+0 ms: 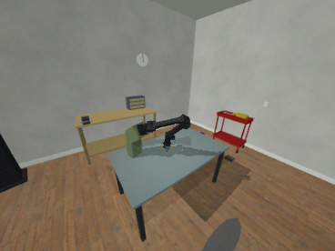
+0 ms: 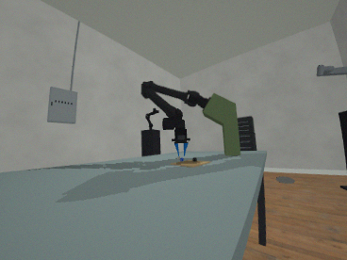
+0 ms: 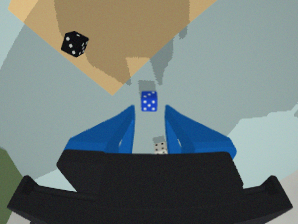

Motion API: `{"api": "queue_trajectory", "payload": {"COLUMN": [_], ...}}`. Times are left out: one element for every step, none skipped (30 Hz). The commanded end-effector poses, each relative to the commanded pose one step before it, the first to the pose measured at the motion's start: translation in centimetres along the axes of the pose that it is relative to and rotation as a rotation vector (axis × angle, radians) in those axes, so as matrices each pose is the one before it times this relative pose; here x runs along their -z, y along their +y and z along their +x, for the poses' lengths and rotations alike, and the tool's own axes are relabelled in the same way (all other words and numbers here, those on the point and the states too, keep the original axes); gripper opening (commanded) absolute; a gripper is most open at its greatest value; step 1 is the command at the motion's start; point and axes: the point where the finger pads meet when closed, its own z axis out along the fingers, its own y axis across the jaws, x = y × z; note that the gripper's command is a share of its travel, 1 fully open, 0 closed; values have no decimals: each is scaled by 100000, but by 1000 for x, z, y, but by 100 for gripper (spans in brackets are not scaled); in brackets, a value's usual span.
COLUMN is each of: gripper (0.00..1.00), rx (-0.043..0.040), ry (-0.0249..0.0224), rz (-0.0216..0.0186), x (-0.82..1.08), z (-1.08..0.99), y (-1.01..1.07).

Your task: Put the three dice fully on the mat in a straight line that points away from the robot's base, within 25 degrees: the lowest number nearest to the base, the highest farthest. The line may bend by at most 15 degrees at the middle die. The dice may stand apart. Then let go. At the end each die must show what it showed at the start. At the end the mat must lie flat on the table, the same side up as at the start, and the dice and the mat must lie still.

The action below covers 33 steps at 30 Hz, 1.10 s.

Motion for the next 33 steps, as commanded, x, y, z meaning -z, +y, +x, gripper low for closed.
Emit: {"api": "queue_trajectory", "payload": {"gripper": [30,30,30,30,30,30,30,30,30,30,30,30,30,30,30,30,30,30,30,30,30,30,30,30,30,30,30,30,30,30,30,30,30], "rx": [-176,0,0,0,0,0,0,0,0,0,0,0,0,0,0,0,0,0,0,0,0,0,0,0,0,0,0,0,7,49,117,149,55], "ry": [769,0,0,0,0,0,0,0,0,0,0,0,0,0,0,0,0,0,0,0,0,0,0,0,0,0,0,0,0,1,0,-17,-46], "rz": [-375,0,0,0,0,0,0,0,0,0,0,0,0,0,0,0,0,0,0,0,0,0,0,0,0,0,0,0,-4,-24,-55,-45,52], "x": [-314,0,0,0,0,0,0,0,0,0,0,0,0,0,0,0,0,0,0,0,0,0,0,0,0,0,0,0,-3,-20,-50,-80,-99], "z": [733,0,0,0,0,0,0,0,0,0,0,0,0,0,0,0,0,0,0,0,0,0,0,0,0,0,0,0,-1,-10,-25,-47,-72], "y": [304,0,0,0,0,0,0,0,0,0,0,0,0,0,0,0,0,0,0,0,0,0,0,0,0,0,0,0,2,13,29,19,-43]}}
